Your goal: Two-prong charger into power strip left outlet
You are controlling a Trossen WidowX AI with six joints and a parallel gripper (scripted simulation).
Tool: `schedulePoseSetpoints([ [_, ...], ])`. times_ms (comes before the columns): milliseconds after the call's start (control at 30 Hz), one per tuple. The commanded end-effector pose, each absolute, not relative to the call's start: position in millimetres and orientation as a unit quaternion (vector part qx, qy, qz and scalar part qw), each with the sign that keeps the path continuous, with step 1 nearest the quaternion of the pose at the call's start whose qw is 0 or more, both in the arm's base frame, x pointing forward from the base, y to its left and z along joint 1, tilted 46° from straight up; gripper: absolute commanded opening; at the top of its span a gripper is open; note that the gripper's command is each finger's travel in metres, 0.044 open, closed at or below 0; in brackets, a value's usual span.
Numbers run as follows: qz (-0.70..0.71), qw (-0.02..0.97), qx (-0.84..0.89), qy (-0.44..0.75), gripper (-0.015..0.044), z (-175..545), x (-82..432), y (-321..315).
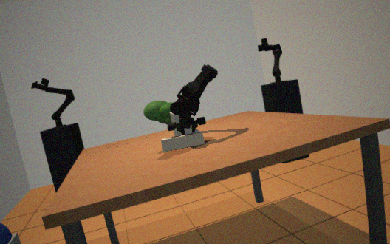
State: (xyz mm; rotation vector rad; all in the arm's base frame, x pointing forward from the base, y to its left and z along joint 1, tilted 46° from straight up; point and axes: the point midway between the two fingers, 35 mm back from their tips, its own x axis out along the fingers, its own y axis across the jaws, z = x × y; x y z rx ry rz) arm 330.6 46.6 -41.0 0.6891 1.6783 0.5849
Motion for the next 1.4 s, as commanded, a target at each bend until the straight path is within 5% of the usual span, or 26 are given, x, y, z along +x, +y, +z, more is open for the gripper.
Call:
schedulePoseSetpoints([
  [0,0.253,0.589,0.294,0.709,0.0000,-40.3,336.1,46.4],
  [467,0.250,0.580,0.294,0.718,0.0000,-40.9,330.7,46.6],
  [1033,0.250,0.580,0.294,0.718,0.0440,-40.9,330.6,46.6],
  [1367,0.251,0.582,0.294,0.716,0.0440,-40.6,328.1,46.7],
])
